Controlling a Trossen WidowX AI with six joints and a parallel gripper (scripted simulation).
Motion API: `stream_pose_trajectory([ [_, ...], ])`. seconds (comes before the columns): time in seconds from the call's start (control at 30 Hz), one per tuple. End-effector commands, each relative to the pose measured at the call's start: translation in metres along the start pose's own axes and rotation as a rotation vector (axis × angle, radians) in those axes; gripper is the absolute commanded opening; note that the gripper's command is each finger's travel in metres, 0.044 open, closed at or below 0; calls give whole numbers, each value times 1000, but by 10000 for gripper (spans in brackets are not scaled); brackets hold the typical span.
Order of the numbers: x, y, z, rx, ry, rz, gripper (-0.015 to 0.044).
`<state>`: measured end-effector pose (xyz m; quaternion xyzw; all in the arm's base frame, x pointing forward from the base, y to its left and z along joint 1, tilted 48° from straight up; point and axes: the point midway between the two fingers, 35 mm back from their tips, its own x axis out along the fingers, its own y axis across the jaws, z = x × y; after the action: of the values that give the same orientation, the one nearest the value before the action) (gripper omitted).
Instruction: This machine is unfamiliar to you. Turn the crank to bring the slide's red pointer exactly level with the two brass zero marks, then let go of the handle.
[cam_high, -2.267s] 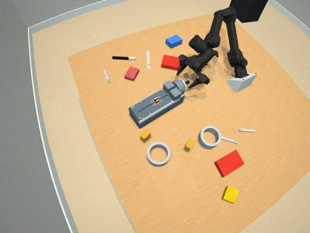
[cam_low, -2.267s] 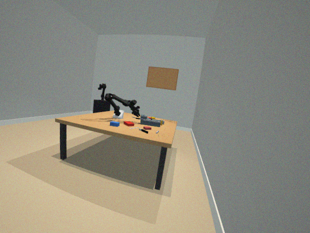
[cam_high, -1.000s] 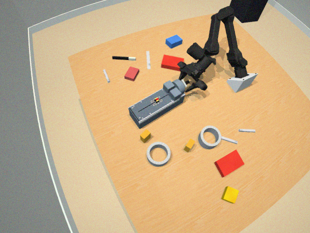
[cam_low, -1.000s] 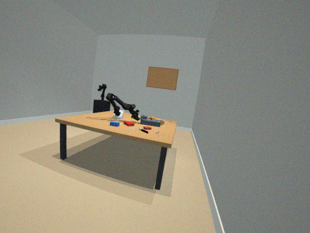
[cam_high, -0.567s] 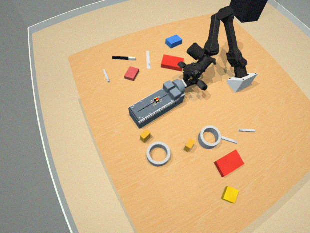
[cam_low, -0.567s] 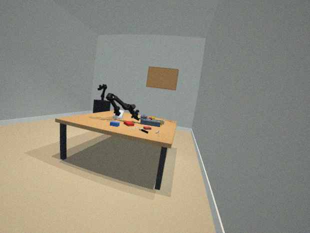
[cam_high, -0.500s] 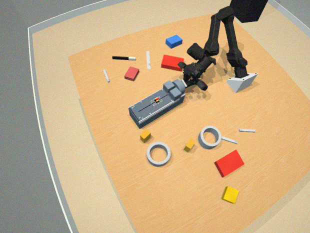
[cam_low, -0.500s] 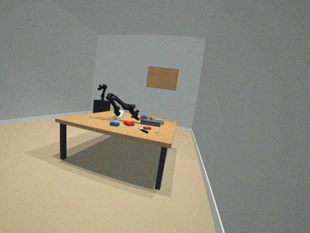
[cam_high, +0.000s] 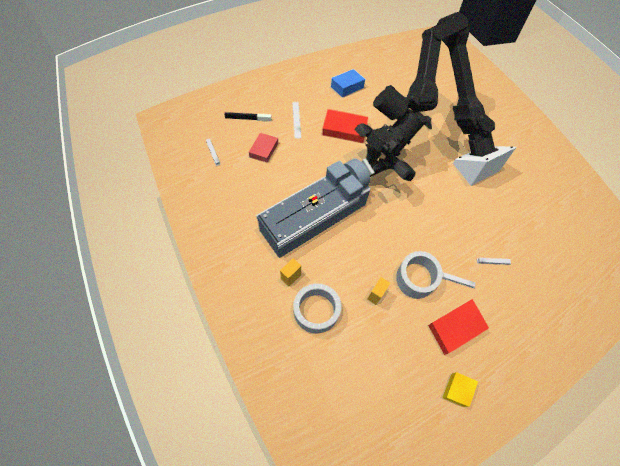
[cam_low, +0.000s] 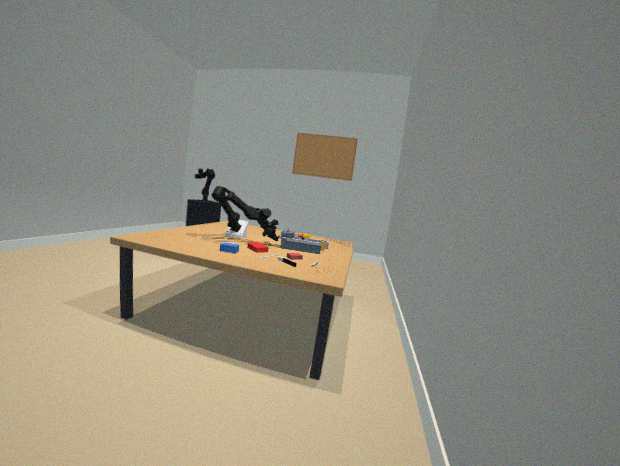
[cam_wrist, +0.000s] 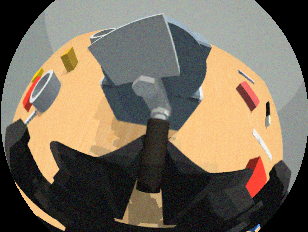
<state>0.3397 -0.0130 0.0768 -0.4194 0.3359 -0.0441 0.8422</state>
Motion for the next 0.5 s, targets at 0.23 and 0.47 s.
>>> stream_pose_trajectory([
  [0.23, -3, -9, 3, -3, -1, -6, 0],
  [0.47, -5, -11, 4, -3, -1, -6, 0],
])
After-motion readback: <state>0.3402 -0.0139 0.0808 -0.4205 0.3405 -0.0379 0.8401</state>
